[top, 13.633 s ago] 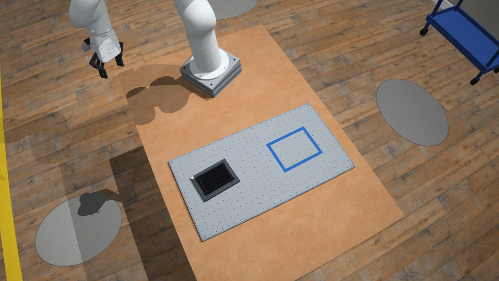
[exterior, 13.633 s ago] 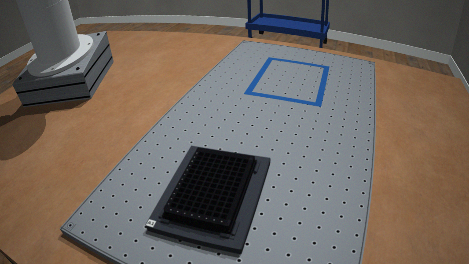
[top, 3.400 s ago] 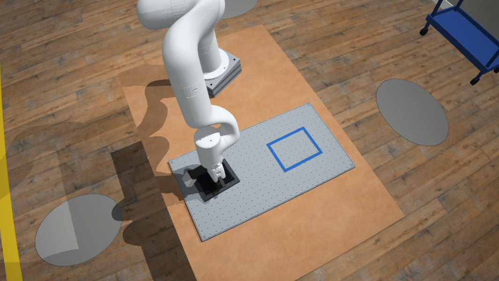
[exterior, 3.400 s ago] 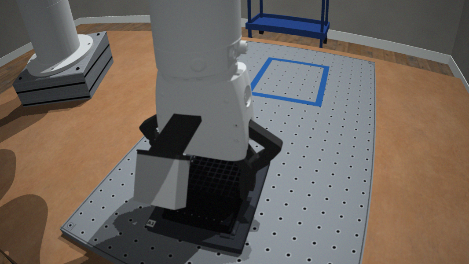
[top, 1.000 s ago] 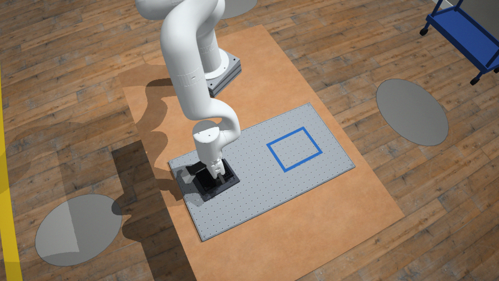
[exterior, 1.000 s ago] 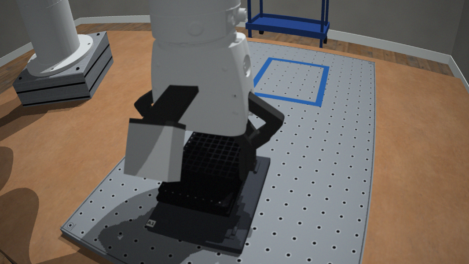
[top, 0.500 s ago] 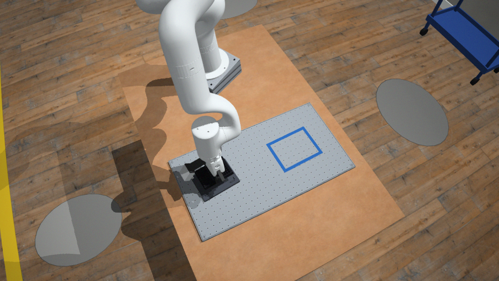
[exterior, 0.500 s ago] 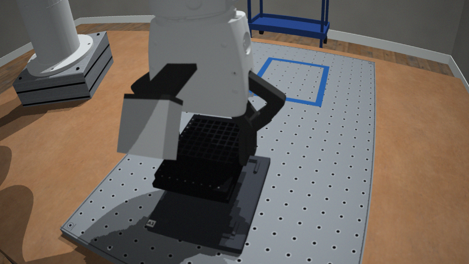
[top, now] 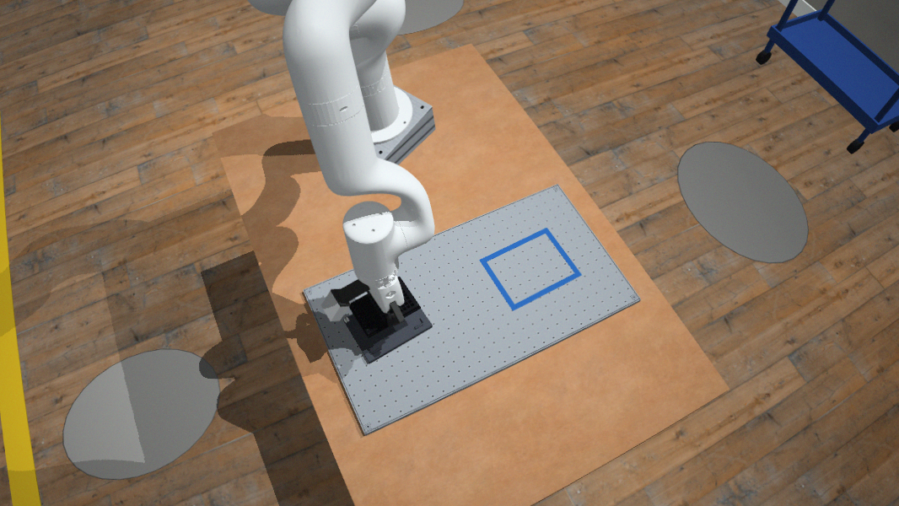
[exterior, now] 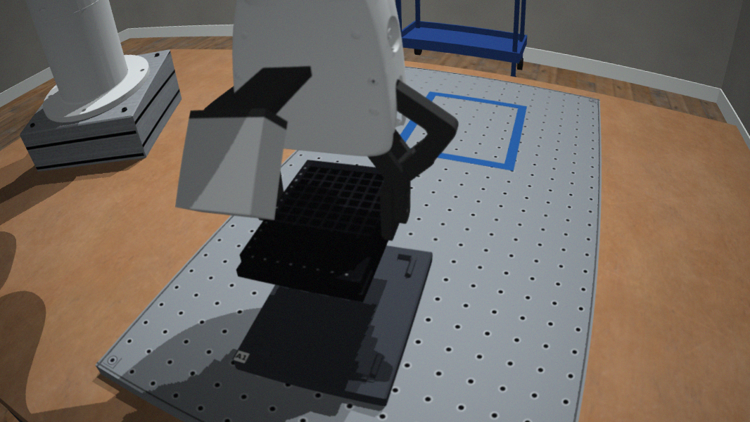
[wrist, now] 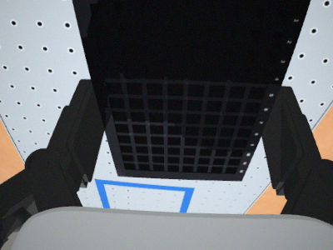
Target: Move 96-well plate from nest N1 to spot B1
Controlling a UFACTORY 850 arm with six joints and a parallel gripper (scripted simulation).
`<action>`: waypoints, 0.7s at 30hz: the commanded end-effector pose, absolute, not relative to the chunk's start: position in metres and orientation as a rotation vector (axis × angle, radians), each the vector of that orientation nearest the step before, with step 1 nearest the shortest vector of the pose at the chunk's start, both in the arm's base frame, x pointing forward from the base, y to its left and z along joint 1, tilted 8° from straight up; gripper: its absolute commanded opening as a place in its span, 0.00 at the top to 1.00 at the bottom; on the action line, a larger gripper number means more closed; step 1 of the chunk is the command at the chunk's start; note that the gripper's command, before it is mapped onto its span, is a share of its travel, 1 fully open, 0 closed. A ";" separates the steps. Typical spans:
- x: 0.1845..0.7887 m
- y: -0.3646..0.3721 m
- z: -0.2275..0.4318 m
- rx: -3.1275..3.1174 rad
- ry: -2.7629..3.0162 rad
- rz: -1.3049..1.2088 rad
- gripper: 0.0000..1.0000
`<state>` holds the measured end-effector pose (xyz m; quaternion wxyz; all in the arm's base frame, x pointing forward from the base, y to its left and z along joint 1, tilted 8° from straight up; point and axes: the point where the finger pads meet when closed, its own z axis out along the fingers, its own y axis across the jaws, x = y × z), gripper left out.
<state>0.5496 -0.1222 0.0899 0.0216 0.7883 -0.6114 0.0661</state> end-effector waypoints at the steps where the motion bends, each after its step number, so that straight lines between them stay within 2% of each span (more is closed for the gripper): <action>1: 0.550 -0.122 0.094 2.444 -1.895 0.207 1.00; 21: 0.548 -0.096 0.090 2.376 -1.986 0.209 1.00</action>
